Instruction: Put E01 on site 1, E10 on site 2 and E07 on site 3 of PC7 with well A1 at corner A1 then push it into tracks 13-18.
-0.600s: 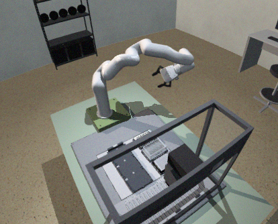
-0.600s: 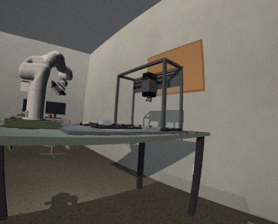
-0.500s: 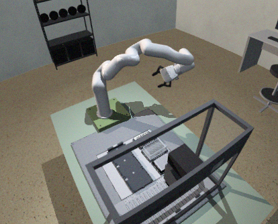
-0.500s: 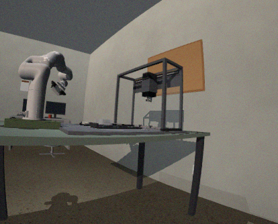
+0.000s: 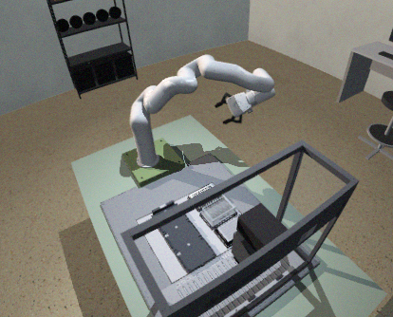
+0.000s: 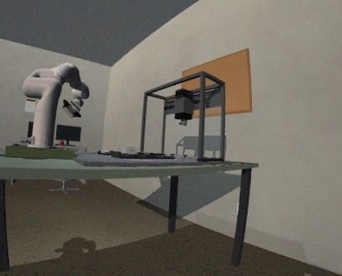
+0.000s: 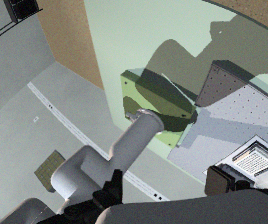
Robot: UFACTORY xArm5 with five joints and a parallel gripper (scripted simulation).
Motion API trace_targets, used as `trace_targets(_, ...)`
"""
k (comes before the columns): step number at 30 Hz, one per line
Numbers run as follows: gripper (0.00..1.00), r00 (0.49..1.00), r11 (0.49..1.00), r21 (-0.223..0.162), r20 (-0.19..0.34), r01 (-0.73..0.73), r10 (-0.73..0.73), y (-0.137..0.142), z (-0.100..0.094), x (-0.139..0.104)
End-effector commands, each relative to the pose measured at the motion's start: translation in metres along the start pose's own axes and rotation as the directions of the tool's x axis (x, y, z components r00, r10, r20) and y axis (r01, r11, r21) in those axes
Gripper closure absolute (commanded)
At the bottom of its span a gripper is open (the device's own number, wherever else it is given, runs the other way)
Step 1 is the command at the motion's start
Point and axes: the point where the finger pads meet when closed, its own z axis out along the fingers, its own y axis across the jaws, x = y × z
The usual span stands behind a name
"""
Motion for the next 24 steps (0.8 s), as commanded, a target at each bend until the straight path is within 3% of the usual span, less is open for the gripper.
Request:
trace_targets(1,0.0,0.998,0.999,-0.005,-0.054,-0.042,0.042,0.007,-0.001,-0.007)
trace_targets(3,0.0,0.992,0.997,-0.006,-0.1,-0.08,0.079,0.014,-0.002,-0.014)
trace_targets(5,0.0,0.992,0.997,-0.006,-0.1,-0.08,0.079,0.019,-0.002,-0.018)
trace_targets(9,0.0,0.968,0.987,0.003,-0.192,-0.163,0.16,0.034,-0.001,-0.031)
trace_targets(11,0.0,0.968,0.987,0.003,-0.192,-0.163,0.16,0.038,-0.001,-0.035)
trace_targets(14,0.0,0.938,0.973,0.019,-0.262,-0.229,0.226,0.049,0.001,-0.046)
trace_targets(18,0.0,0.929,0.969,0.024,-0.28,-0.247,0.243,0.056,0.002,-0.053)
trace_targets(22,0.0,0.874,0.943,0.054,-0.361,-0.329,0.326,0.07,0.005,-0.067)
trace_targets(24,0.0,0.874,0.943,0.054,-0.361,-0.329,0.326,0.075,0.006,-0.072)
